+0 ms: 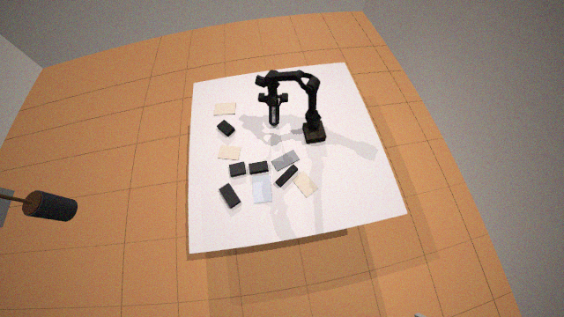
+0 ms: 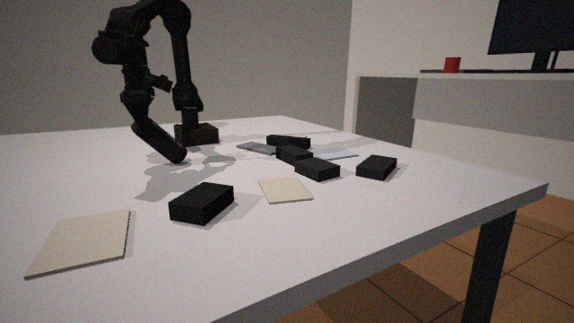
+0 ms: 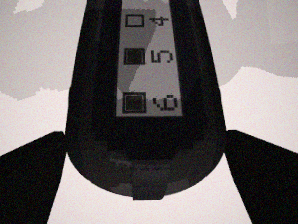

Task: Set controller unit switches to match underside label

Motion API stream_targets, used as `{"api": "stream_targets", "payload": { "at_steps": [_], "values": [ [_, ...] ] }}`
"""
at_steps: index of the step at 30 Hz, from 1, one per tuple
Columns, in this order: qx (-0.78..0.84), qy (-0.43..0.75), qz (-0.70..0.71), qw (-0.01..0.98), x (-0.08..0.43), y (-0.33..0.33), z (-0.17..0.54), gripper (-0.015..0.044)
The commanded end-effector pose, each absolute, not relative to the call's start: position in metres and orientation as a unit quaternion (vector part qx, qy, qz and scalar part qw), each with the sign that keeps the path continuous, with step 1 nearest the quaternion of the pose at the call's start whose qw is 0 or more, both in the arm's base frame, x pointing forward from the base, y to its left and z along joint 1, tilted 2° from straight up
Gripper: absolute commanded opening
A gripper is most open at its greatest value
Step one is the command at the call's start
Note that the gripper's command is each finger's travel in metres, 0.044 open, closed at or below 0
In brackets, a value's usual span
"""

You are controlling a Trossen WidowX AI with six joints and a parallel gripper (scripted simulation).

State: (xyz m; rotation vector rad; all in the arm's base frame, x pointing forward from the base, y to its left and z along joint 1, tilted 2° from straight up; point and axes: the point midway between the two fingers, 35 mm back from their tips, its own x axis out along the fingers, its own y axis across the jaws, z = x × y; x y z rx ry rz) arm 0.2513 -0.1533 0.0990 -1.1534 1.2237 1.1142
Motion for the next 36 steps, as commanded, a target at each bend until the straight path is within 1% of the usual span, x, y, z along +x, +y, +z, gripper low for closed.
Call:
{"api": "stream_targets", "payload": {
  "at_steps": [1,36],
  "values": [
    [-0.485,0.51,0.466,0.535,0.253,-0.149,0.103,0.0336],
    [-0.485,0.51,0.467,0.536,0.255,-0.122,0.113,0.0336]
  ]
}}
